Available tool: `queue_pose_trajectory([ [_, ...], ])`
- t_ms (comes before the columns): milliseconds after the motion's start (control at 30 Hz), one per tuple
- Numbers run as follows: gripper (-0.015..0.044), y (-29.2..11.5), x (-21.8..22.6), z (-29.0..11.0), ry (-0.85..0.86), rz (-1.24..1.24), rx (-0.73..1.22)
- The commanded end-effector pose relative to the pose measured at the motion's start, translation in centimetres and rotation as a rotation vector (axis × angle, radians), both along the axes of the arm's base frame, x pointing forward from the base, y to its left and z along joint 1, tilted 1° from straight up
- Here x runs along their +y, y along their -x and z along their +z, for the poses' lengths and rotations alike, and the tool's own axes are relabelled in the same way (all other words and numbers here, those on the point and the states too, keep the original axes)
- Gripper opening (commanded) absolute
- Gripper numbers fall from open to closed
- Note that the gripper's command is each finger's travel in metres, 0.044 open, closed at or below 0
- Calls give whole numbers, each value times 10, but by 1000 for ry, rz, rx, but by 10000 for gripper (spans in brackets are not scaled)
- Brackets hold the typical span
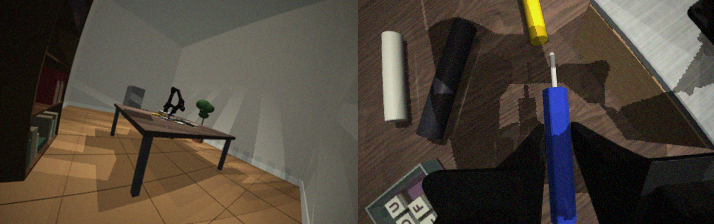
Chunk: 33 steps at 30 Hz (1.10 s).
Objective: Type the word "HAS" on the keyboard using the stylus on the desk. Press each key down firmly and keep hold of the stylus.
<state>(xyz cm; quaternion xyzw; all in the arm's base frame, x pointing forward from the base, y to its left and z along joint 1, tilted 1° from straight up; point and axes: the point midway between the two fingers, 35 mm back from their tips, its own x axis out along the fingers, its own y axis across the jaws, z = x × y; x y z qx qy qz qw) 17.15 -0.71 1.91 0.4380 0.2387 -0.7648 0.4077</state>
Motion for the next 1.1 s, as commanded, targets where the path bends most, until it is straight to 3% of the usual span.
queue_pose_trajectory([
  [0,0,-7,-1,3,-9,112,43],
  [1067,0,-58,1,24,-119,1152,641],
])
